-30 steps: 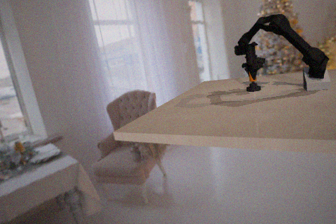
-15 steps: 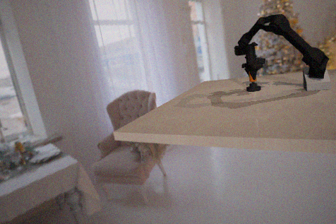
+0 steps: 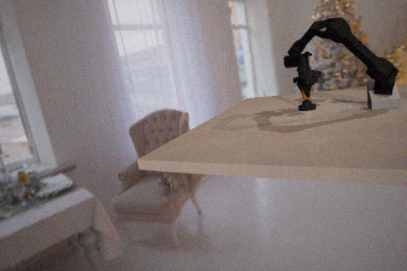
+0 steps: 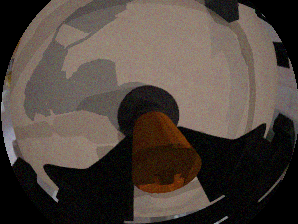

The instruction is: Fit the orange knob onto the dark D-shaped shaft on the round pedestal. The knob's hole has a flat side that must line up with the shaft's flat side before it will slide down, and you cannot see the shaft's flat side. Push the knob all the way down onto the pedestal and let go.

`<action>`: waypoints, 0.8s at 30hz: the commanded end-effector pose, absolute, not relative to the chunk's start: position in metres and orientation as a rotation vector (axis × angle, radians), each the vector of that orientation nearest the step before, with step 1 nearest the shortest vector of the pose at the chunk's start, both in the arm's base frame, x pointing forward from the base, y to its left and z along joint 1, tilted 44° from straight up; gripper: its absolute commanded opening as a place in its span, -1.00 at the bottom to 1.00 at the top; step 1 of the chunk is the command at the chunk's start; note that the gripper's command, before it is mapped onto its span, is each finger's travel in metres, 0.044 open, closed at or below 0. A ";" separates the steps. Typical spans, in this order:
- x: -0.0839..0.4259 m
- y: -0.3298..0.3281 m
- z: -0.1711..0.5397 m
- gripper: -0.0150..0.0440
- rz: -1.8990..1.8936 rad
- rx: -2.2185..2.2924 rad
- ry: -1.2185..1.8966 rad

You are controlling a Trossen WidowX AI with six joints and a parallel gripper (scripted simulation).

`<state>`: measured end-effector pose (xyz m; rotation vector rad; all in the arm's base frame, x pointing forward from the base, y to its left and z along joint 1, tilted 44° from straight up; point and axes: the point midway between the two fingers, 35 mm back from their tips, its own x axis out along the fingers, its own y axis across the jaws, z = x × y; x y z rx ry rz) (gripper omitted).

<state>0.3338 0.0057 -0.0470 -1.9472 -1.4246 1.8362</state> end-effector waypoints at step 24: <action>0.332 0.014 -0.056 -0.31 1.835 -1.953 -1.427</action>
